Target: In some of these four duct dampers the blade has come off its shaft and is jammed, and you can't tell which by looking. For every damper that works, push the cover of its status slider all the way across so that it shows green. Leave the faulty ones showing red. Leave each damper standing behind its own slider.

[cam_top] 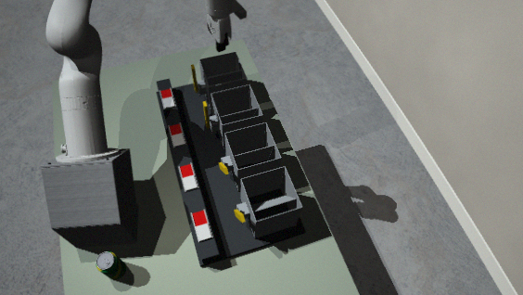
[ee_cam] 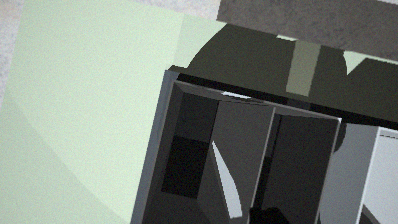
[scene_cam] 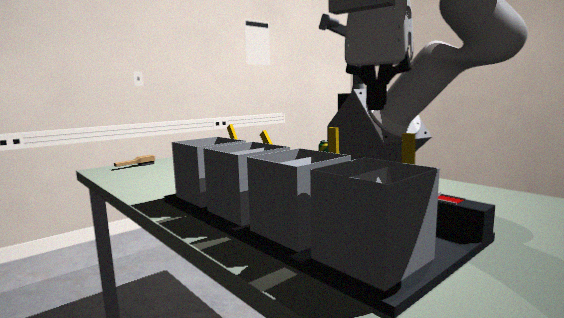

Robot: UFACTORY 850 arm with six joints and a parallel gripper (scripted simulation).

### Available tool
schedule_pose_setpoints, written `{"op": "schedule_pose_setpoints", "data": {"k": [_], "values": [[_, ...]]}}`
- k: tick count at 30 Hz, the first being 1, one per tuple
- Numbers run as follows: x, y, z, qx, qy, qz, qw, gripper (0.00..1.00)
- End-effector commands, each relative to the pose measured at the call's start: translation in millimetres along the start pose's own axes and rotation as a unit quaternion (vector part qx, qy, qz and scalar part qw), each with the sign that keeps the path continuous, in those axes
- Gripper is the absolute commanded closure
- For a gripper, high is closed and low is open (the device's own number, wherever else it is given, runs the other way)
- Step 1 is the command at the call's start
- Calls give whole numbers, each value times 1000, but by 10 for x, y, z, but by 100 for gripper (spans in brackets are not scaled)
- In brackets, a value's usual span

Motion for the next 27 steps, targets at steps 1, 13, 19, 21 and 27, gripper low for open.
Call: {"op": "schedule_pose_setpoints", "data": {"k": [1, 13, 19, 21, 27], "values": [[-4, 1, 6, -2, 4, 84, 996, 100], [-6, -1, 8, -2, 5, 261, 965, 100], [-6, -2, 8, -1, 5, 341, 940, 100], [-7, -3, 8, -1, 5, 368, 930, 100], [-7, -4, 9, -1, 5, 455, 891, 100]]}}
Point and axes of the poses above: the point where the finger pads meet when closed, its own z axis back along the fingers, its own y axis across the jaws, x = y × z, the point moved 3 cm from there along z, back along the fingers, and after that the axes turned 2 degrees about -z, right-handed, at the moved point
